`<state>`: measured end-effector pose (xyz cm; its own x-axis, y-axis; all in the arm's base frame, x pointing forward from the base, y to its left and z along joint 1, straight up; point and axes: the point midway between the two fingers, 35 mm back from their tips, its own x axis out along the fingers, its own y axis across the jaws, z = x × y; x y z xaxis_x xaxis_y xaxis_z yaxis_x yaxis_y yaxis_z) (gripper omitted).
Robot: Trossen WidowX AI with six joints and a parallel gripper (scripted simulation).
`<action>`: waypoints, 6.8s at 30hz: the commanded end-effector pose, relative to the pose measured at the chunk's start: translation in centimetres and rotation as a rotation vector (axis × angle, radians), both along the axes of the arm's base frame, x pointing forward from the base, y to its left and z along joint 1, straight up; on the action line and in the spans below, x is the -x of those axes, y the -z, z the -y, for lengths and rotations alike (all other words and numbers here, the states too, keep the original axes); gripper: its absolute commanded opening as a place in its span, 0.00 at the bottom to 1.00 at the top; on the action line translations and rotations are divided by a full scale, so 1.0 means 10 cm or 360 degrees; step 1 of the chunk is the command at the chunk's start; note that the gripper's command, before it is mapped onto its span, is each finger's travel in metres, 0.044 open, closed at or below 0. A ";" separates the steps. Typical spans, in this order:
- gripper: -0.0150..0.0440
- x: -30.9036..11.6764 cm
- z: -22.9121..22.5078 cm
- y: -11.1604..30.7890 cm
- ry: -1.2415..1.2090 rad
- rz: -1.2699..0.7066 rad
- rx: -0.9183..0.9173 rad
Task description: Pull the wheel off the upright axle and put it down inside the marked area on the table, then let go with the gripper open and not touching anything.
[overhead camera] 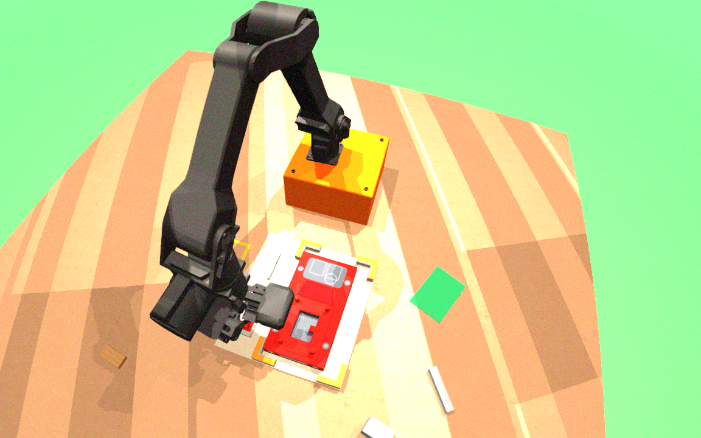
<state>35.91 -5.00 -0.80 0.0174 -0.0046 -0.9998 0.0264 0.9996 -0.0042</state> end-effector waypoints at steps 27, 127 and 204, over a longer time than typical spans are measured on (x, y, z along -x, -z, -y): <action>0.25 0.00 0.00 -0.13 0.0002 0.0008 0.0003; 0.76 -0.02 0.01 0.06 0.0005 0.0018 0.0009; 0.25 0.00 0.00 -0.17 0.0002 0.0011 0.0006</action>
<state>36.09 -5.03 -0.45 0.0163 -0.0064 -0.9998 0.0260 0.9996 -0.0060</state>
